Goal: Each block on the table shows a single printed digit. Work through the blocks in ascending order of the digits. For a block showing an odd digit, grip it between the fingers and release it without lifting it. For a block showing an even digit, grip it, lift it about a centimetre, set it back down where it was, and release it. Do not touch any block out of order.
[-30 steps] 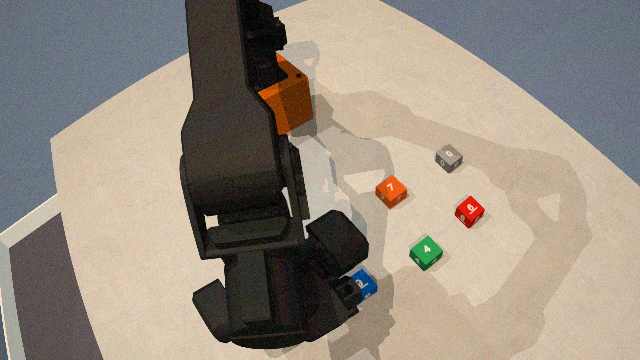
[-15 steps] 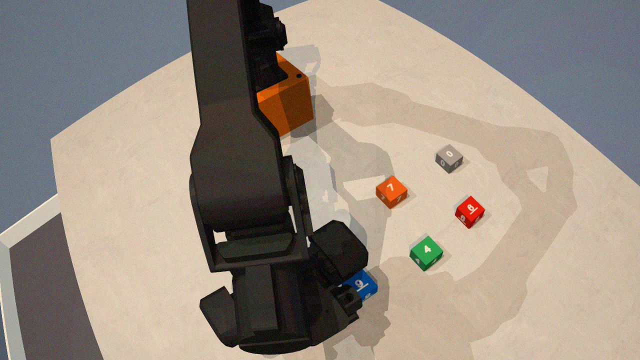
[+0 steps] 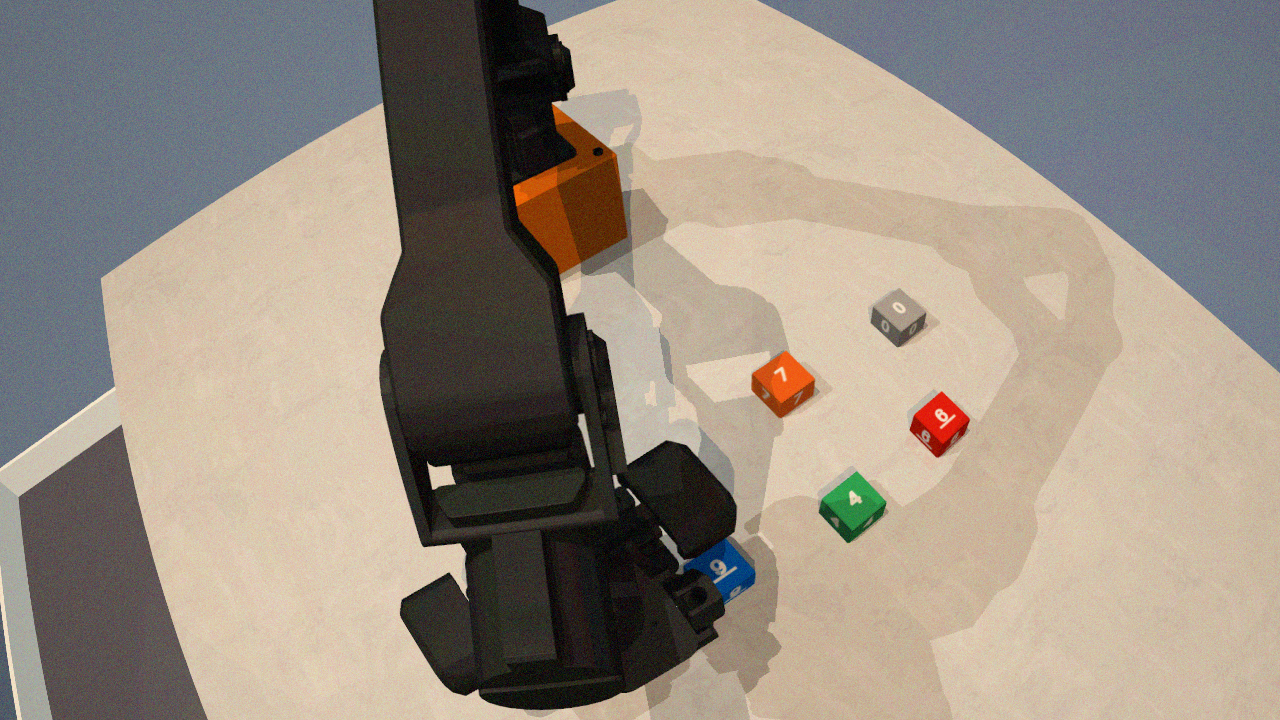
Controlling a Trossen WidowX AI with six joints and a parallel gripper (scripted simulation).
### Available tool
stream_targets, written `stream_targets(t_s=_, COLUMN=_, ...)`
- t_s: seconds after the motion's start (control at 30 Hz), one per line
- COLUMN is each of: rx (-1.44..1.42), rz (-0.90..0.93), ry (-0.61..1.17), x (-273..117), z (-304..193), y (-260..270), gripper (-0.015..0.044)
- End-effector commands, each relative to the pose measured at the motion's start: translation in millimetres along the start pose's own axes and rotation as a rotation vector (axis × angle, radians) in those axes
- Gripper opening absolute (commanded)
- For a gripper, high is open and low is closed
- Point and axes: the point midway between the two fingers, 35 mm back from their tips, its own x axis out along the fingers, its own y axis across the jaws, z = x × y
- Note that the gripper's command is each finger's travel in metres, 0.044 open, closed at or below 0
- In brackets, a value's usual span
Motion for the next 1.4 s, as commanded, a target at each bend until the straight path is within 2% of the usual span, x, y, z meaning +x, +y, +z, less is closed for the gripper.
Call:
stream_targets(t_s=0.0, rx=-0.004, rz=0.000, ry=0.000, x=0, z=0, y=0, gripper=0.0120)
stream_targets(t_s=0.67, rx=-0.004, rz=0.000, ry=0.000, x=0, z=0, y=0, gripper=0.0120)
stream_targets(t_s=1.03, rx=-0.004, rz=0.000, ry=0.000, x=0, z=0, y=0, gripper=0.0400)
stream_targets(t_s=1.13, rx=-0.004, rz=0.000, ry=0.000, x=-2, z=0, y=0, gripper=0.0400)
stream_targets(t_s=1.23, rx=-0.004, rz=0.000, ry=0.000, x=-33, z=0, y=0, gripper=0.0400)
stream_targets(t_s=1.37, rx=-0.004, rz=0.000, ry=0.000, x=-36, z=0, y=0, gripper=0.0400)
